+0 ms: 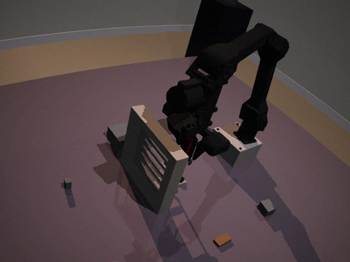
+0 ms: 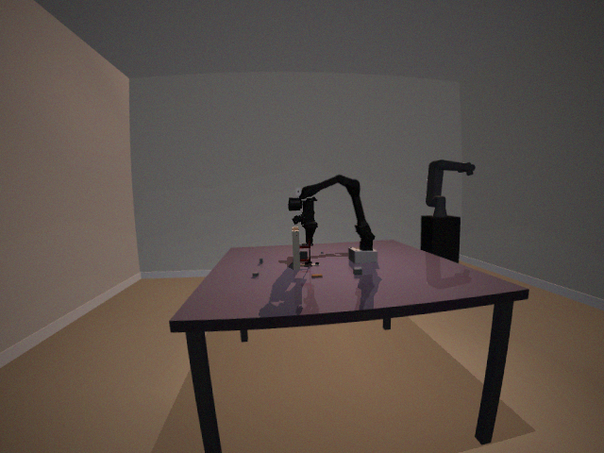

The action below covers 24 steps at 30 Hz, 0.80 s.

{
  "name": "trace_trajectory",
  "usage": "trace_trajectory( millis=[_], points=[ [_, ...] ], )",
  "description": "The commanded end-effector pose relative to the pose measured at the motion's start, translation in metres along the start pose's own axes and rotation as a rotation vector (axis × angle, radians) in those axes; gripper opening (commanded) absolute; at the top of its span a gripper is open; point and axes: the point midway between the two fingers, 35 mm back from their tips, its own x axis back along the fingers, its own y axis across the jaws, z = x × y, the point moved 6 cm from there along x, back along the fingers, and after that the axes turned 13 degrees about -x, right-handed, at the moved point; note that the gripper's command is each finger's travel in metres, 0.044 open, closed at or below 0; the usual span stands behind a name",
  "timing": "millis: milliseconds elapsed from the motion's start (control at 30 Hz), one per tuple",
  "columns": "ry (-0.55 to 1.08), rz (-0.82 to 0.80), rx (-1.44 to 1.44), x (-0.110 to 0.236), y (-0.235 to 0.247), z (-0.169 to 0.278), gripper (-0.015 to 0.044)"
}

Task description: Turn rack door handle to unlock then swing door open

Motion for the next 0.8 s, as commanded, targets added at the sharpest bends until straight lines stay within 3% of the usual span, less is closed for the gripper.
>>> trace_trajectory(
  millis=[0, 767],
  points=[
    [-0.002, 0.001, -0.184, -0.0001, -0.0001, -0.0002, 0.0286],
    [-0.002, 0.0, -1.324, -0.0001, -0.0001, -0.0002, 0.0286]
  ],
)
